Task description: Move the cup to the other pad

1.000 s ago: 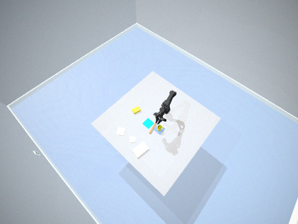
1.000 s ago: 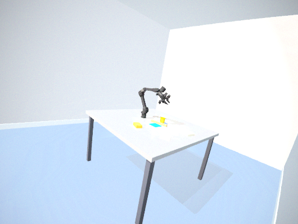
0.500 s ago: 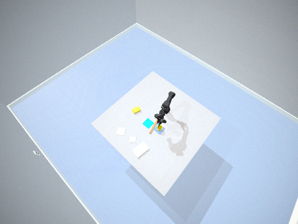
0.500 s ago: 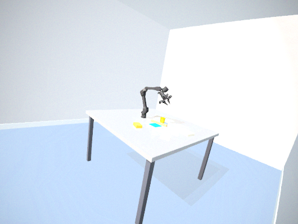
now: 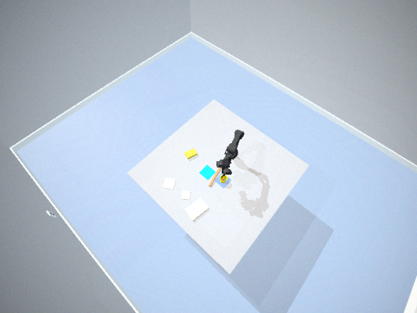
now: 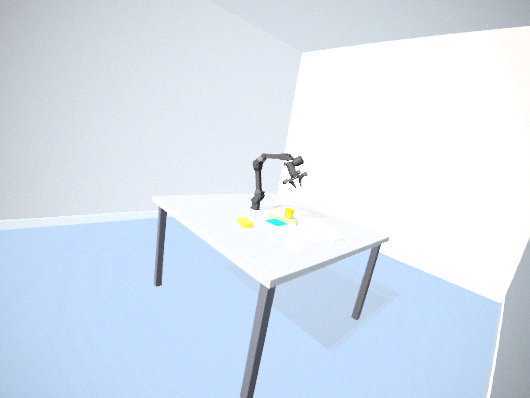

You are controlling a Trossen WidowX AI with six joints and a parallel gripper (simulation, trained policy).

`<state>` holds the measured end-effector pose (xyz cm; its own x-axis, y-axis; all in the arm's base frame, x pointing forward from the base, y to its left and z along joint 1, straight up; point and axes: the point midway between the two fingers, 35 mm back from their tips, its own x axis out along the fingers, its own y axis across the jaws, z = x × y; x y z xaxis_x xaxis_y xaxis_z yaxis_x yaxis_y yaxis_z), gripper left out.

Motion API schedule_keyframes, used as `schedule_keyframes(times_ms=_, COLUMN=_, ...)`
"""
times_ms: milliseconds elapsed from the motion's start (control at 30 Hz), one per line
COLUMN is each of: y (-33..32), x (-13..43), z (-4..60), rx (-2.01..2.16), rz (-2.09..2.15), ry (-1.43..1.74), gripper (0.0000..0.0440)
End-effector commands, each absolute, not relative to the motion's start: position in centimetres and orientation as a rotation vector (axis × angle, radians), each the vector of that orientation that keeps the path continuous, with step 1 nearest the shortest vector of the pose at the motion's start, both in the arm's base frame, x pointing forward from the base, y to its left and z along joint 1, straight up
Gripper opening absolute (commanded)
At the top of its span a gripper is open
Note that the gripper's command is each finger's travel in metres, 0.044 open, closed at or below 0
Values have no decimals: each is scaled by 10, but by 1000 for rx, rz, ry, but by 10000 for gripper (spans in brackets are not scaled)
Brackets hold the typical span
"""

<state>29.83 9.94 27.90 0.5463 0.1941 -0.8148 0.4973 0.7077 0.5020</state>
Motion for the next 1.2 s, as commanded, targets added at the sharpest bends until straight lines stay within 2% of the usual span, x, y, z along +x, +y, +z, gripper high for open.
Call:
schedule_keyframes(times_ms=0, y=101, x=297, z=275, rx=808, rz=-241, ry=1040, gripper=149)
schedule_keyframes(times_ms=200, y=99, x=294, z=262, rx=805, rz=-315, ry=1110, gripper=141)
schedule_keyframes(times_ms=1167, y=86, x=269, z=181, rx=655, rz=-670, ry=1417, gripper=161)
